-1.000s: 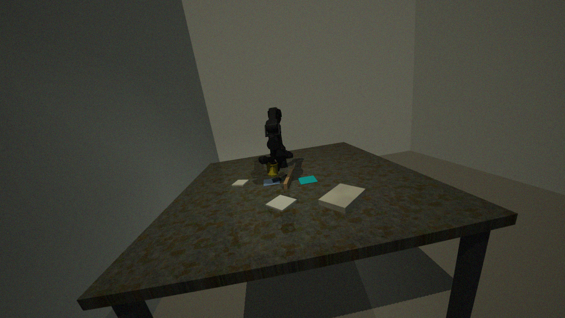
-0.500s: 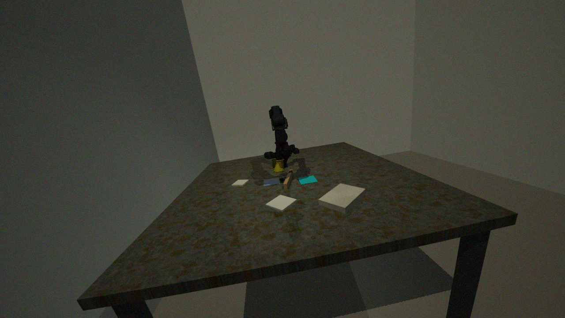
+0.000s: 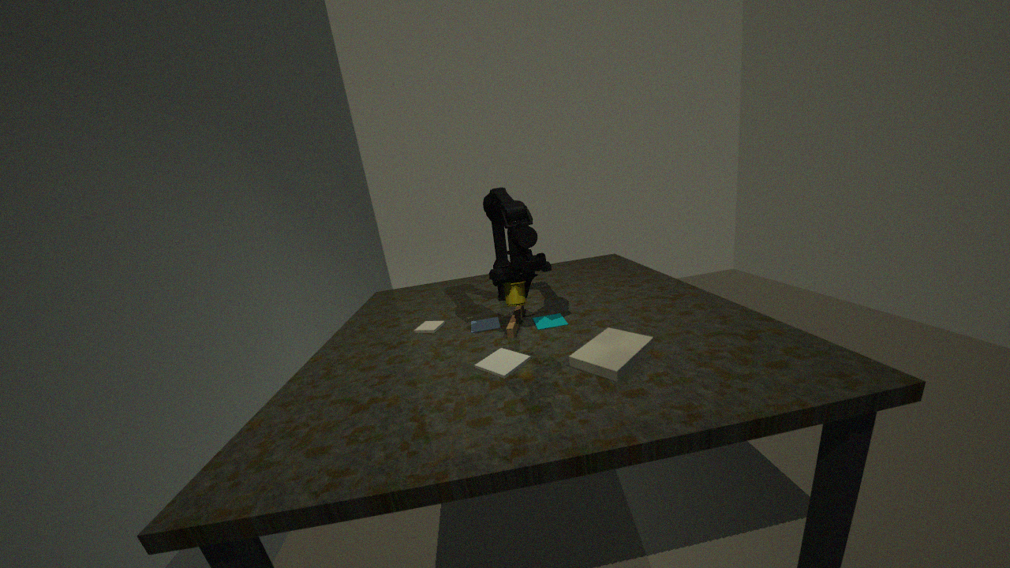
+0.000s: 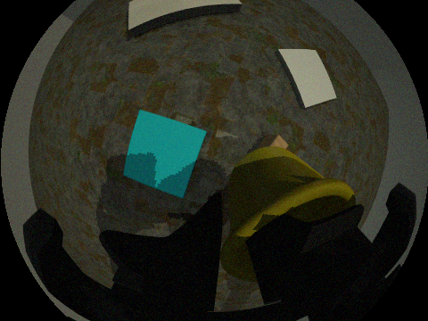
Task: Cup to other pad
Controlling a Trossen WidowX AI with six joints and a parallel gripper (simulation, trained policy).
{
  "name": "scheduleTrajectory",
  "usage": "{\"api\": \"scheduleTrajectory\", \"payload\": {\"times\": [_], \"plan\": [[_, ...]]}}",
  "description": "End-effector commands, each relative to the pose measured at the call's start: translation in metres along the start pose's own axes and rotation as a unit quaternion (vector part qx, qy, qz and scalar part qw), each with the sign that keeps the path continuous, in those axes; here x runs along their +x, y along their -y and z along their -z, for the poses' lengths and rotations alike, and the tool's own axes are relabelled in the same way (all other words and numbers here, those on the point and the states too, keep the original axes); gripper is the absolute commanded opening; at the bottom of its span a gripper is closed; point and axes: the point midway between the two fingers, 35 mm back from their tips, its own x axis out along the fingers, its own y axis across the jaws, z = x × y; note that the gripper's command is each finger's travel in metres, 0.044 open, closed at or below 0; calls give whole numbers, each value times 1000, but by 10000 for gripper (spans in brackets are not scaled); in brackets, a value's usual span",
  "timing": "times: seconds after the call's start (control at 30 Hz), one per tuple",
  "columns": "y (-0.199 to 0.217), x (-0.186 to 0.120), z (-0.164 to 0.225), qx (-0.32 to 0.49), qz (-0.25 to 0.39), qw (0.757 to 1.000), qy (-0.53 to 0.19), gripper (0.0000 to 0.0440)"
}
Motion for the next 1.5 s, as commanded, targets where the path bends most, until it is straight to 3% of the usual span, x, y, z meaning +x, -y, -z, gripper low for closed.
{"api": "scheduleTrajectory", "payload": {"times": [0.0,0.5,0.93,1.3,1.47], "plan": [[-12,0,-8,-6,-1,1000,10,0],[-66,14,-29,-29,-6,999,30,0],[-96,45,-24,-26,-5,999,27,3],[-100,67,-15,-15,-1,1000,25,45],[-99,66,-17,-8,-4,999,38,90]]}}
